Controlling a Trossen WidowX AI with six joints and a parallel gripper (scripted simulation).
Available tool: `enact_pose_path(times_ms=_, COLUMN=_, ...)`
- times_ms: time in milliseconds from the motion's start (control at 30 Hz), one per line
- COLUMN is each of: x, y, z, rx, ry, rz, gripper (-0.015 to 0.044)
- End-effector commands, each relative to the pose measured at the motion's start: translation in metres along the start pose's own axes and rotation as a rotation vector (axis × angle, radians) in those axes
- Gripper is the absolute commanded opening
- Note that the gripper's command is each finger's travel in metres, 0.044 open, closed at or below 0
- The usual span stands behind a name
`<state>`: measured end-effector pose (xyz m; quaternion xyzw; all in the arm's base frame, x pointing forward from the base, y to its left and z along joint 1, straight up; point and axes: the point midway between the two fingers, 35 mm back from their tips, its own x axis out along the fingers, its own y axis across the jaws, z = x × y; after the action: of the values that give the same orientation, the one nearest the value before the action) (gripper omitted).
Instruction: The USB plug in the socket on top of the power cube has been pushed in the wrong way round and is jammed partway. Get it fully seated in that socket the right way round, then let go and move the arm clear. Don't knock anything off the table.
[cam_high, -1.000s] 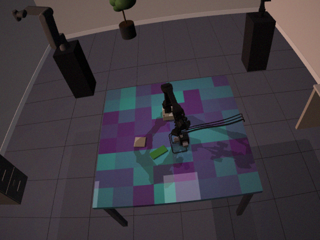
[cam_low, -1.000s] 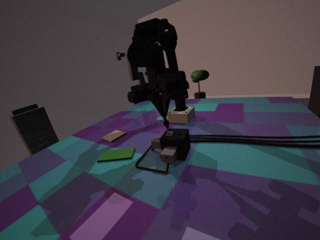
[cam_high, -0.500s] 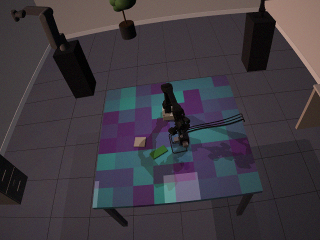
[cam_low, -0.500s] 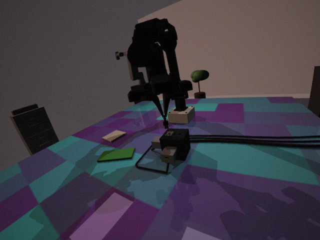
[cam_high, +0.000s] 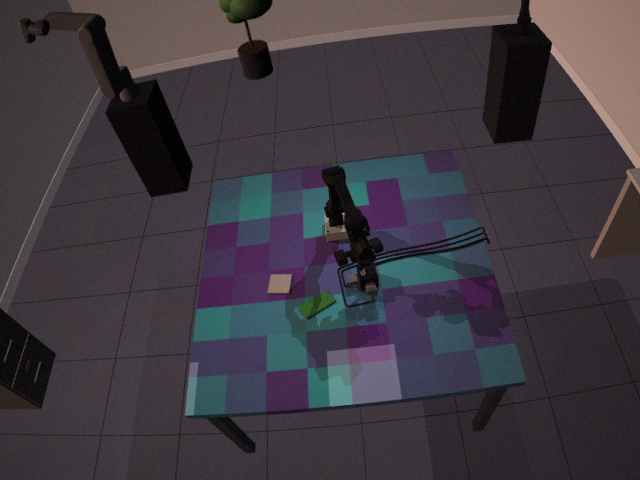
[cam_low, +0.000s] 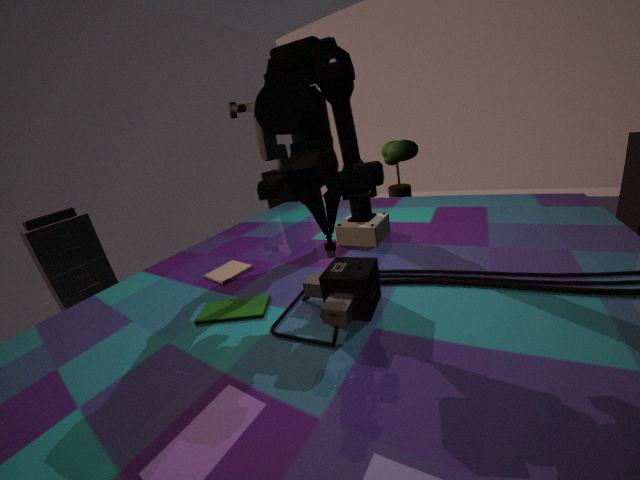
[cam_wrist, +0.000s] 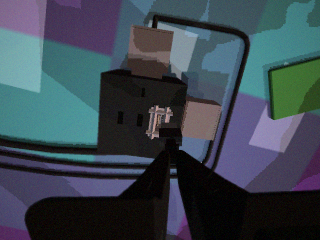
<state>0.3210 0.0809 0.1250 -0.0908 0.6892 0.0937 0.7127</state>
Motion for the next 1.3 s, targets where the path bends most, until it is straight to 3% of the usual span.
enact_pose_path(times_ms=0, x=0.0003, y=0.0, z=-0.0003, rx=0.119, ry=0.001, rz=0.0, gripper=0.0)
enact_pose_path(times_ms=1267, x=0.0003, y=0.0, z=-0.0003, rx=1.114, ry=0.001, rz=-0.001, gripper=0.0)
